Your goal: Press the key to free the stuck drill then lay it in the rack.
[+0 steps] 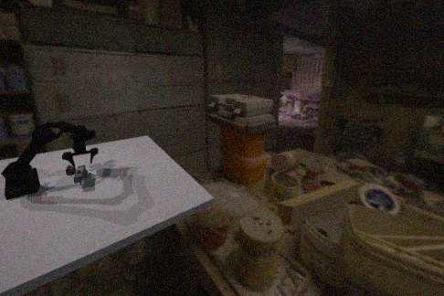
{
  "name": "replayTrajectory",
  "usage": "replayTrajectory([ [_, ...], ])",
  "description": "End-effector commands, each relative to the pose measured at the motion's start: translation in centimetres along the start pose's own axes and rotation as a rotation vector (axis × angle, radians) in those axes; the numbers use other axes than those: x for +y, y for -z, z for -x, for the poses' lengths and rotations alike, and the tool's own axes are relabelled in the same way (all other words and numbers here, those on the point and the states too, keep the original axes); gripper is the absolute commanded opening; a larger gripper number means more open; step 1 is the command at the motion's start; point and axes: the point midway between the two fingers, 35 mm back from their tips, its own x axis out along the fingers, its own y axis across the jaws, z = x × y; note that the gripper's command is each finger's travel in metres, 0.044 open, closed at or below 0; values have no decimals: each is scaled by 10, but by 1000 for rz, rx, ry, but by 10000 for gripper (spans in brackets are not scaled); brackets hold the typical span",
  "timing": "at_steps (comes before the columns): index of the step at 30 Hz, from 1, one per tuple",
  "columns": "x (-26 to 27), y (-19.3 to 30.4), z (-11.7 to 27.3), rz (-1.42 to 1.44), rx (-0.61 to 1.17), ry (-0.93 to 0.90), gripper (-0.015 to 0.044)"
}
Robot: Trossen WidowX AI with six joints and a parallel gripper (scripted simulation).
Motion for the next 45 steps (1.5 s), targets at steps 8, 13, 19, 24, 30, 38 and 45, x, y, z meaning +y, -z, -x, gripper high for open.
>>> replayTrajectory([
  [8,0,5,-18,3,3,1,440],
  [13,0,8,-26,3,4,1,440],
  [19,1,11,-35,3,6,1,440],
  [24,1,13,-40,3,7,1,440],
  [30,1,12,-37,0,4,-1,282],
  [38,1,12,-37,0,4,-1,72],
  [45,1,12,-37,0,4,-1,0],
])
